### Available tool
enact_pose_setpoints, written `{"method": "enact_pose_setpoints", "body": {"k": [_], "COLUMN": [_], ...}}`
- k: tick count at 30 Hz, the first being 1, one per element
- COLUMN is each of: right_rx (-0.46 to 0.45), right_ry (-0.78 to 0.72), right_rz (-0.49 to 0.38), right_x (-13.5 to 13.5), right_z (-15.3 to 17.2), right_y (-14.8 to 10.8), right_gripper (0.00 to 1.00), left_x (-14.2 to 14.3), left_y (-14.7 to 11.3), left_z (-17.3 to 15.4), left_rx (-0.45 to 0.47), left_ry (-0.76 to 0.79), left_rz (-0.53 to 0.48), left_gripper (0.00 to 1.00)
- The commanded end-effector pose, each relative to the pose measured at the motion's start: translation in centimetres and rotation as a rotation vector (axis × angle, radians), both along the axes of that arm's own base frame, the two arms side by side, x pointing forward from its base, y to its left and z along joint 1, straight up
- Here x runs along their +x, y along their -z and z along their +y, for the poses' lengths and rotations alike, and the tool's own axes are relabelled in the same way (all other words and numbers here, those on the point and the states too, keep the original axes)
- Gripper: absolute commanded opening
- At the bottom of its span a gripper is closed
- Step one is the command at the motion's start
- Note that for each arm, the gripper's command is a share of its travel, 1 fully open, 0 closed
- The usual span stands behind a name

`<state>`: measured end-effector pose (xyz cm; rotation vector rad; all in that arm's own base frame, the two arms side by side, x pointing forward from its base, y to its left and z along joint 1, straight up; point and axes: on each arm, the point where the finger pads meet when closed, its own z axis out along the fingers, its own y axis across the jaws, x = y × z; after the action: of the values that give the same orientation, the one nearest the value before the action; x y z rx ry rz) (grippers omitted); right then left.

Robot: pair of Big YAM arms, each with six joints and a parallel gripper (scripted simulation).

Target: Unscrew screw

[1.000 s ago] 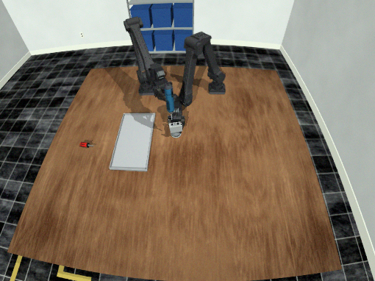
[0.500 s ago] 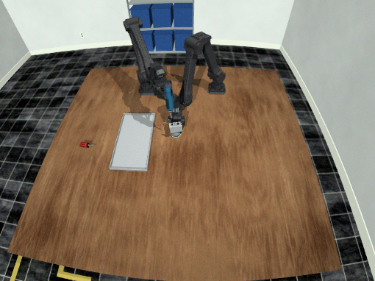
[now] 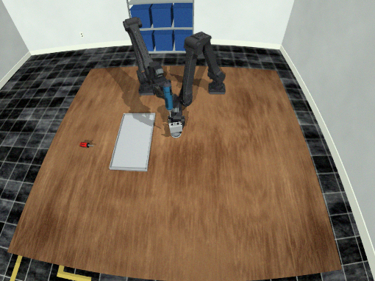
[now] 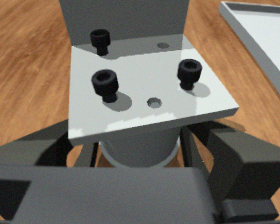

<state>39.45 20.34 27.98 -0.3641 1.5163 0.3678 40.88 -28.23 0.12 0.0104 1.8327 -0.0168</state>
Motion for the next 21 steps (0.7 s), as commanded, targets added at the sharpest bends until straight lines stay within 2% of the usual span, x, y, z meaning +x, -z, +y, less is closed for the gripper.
{"method": "enact_pose_setpoints", "body": {"k": [1, 2, 3, 4, 5, 7, 9, 13, 15, 19, 21], "right_rx": [0.037, 0.031, 0.04, 0.059, 0.065, 0.065, 0.031, 0.033, 0.046, 0.026, 0.061], "right_ry": [-0.01, -0.01, -0.01, -0.011, -0.011, -0.011, -0.01, -0.01, -0.01, -0.01, -0.011], "right_rz": [-0.053, -0.041, -0.059, -0.095, -0.105, -0.105, -0.042, -0.046, -0.071, -0.034, -0.099], "right_x": [-1.1, -1.2, -1.0, -0.6, -0.5, -0.5, -1.4, -1.8, -1.7, -2.5, -2.0], "right_z": [0.1, 0.0, 0.1, 0.3, 0.4, 0.4, -0.1, -0.3, -0.2, -0.7, -0.4], "right_y": [-2.4, -2.1, -3.0, -4.9, -5.5, -5.5, -2.1, -2.2, -3.8, -1.8, -5.0], "right_gripper": [0.42, 0.42, 0.42, 0.42, 0.42, 0.42, 0.42, 0.42, 0.42, 0.42, 0.42], "left_x": [0.4, 0.4, 0.4, 0.4, 0.4, 0.4, 0.4, 0.4, 0.4, 0.4, 0.4], "left_y": [-0.7, -0.7, -0.7, -0.7, -0.7, -0.7, -0.7, -0.7, -0.7, -0.7, -0.7], "left_z": [-0.5, -0.5, -0.5, -0.5, -0.5, -0.5, -0.5, -0.5, -0.5, -0.5, -0.5], "left_rx": [-0.014, -0.014, -0.014, -0.014, -0.014, -0.014, -0.014, -0.014, -0.014, -0.014, -0.014], "left_ry": [0.003, 0.003, 0.003, 0.003, 0.003, 0.003, 0.003, 0.003, 0.003, 0.003, 0.003], "left_rz": [-0.018, -0.018, -0.018, -0.018, -0.018, -0.018, -0.018, -0.018, -0.018, -0.018, -0.018], "left_gripper": [0.59, 0.59, 0.59, 0.59, 0.59, 0.59, 0.59, 0.59, 0.59, 0.59, 0.59]}}
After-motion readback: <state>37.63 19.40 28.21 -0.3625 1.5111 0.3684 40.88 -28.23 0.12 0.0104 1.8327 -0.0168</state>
